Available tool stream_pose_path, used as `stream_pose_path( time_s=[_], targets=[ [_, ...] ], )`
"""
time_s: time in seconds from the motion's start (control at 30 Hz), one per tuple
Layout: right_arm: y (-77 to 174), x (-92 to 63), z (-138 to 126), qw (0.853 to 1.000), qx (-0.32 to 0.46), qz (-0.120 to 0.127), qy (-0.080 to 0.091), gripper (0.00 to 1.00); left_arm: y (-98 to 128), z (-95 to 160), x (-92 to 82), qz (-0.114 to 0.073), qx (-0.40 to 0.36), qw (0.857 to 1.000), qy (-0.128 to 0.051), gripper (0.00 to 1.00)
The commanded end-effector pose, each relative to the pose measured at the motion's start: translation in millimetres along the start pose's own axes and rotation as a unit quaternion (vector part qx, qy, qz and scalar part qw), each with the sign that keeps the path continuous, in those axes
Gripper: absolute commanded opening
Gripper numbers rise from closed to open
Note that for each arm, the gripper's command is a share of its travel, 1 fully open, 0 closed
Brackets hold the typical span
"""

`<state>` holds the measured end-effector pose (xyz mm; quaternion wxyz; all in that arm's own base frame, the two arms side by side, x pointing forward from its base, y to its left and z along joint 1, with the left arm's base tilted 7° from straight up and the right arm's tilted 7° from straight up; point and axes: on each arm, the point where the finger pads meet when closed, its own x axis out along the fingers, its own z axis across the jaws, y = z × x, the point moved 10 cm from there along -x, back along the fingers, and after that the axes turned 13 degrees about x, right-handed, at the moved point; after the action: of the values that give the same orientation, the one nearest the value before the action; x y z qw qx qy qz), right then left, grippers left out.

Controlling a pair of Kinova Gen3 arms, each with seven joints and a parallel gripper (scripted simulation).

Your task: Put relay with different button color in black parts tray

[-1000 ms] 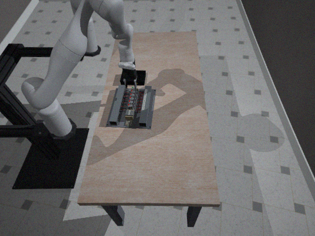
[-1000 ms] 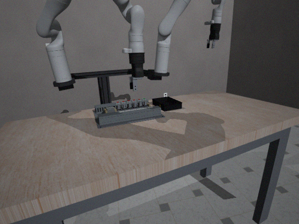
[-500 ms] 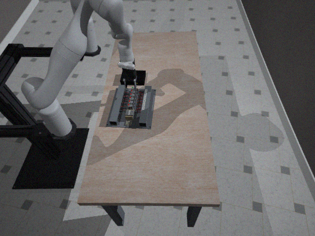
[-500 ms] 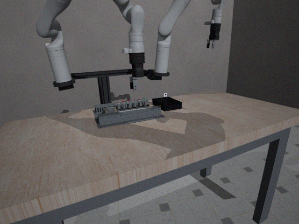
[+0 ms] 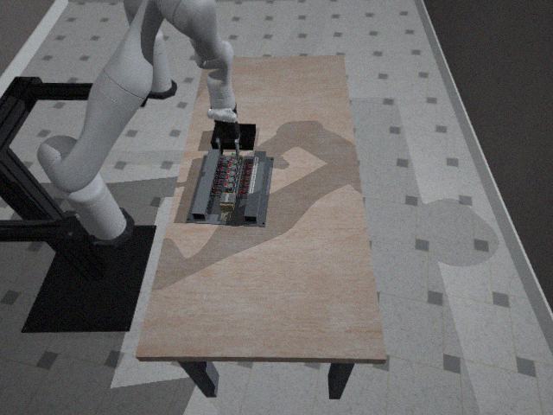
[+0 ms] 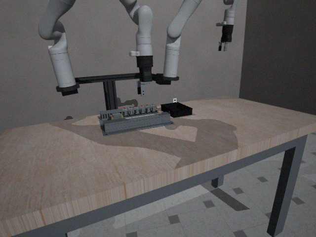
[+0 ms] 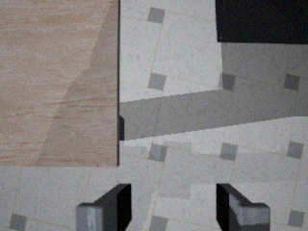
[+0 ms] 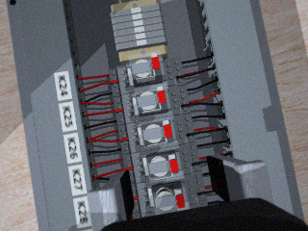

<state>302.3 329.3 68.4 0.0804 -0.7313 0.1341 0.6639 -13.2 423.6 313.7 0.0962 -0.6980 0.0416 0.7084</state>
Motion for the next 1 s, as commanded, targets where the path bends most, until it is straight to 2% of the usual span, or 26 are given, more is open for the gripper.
stream_pose_path(
  time_s=[0.0,0.97],
  targets=[
    [-0.6,-1.0,-0.2,1.0,0.0,-0.001,0.0,0.98,-0.2,0.2,-0.7,-0.001,0.0,1.0,0.0,1.0],
    [-5.4,-1.0,0.9,1.0,0.0,-0.001,0.0,0.98,-0.2,0.2,-0.7,-0.001,0.0,1.0,0.0,1.0]
  ],
)
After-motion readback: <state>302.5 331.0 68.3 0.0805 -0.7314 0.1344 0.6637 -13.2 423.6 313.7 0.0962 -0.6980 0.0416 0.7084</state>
